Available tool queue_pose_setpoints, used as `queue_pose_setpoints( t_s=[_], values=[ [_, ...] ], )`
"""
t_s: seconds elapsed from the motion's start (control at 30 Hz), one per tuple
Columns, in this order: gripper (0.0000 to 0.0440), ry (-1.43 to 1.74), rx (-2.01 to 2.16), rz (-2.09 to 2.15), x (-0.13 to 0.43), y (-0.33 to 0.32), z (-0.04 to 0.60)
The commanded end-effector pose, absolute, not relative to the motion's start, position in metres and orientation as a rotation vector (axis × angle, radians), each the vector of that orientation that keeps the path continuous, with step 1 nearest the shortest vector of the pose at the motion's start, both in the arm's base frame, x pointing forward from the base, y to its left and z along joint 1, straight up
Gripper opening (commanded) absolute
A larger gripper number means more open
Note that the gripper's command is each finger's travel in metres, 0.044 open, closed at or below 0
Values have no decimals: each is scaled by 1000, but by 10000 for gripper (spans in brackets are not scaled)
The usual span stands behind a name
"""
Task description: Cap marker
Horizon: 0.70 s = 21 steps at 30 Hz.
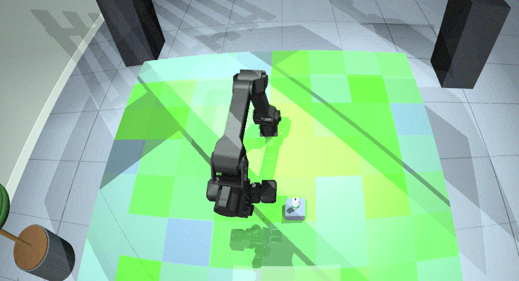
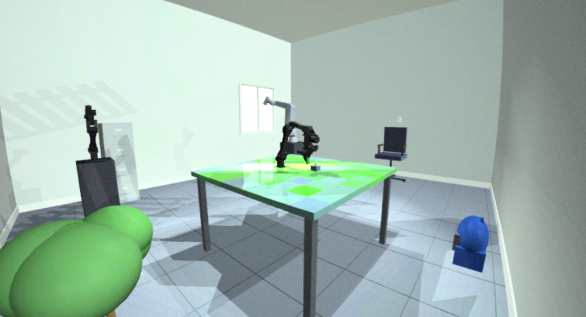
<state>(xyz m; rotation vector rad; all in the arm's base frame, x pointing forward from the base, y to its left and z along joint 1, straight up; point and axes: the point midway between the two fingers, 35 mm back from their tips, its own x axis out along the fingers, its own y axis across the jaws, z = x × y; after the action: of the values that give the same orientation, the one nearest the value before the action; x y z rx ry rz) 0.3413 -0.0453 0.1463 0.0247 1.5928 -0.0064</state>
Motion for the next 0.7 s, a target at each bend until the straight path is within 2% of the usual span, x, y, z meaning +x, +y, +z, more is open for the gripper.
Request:
queue_pose_setpoints(
  t_s=[0.0,0.33,0.67],
  values=[
    [19,1587,30,4,342,-33,153],
    [0,1594,15,45,337,12,168],
    [0,1605,-12,82,327,57,180]
  ],
)
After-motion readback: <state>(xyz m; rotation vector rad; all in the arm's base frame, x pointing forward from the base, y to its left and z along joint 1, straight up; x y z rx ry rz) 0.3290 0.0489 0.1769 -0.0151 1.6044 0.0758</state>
